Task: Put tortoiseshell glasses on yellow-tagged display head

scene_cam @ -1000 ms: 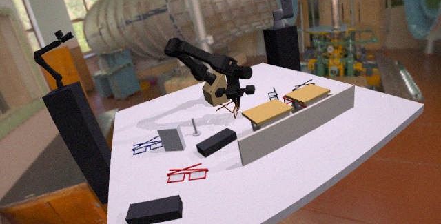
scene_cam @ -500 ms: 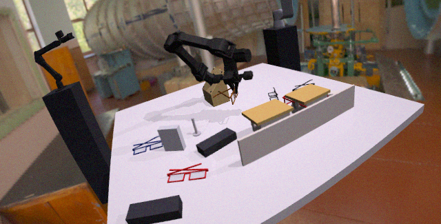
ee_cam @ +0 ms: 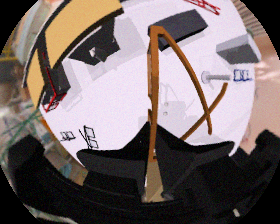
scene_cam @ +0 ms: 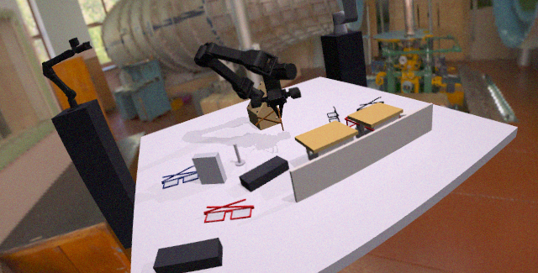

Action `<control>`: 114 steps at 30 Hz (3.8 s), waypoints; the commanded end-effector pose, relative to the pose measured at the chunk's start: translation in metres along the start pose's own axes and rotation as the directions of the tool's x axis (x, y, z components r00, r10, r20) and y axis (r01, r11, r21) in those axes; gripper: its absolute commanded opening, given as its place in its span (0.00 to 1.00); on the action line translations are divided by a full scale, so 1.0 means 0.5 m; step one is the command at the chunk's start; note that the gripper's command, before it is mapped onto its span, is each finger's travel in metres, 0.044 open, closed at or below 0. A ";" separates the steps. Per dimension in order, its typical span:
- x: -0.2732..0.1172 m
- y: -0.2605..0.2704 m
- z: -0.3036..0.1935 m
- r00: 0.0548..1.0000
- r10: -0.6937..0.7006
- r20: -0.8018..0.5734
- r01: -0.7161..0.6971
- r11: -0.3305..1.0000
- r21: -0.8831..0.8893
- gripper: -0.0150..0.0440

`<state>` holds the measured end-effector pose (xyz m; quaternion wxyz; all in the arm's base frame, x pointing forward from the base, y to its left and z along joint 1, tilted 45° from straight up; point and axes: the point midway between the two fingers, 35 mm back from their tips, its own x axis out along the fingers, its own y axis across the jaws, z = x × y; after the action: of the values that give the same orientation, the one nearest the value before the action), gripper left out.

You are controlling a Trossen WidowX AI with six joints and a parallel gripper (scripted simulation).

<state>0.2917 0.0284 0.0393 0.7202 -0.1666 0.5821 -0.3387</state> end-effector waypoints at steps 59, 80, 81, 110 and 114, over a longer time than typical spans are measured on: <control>-0.009 -0.374 0.083 0.999 -0.027 0.021 0.028 0.308 -0.951 0.25; 0.105 -0.379 0.085 0.999 -0.031 0.022 0.031 0.308 -0.951 0.25; 0.105 -0.378 0.084 0.999 -0.031 0.022 0.031 0.308 -0.951 0.25; 0.107 -0.338 0.061 0.999 -0.030 0.021 0.029 0.307 -0.951 0.25; 0.107 -0.331 0.058 0.999 -0.029 0.021 0.029 0.307 -0.951 0.25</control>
<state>0.2775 -0.1334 0.1185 0.4815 -0.5691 0.6645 0.0527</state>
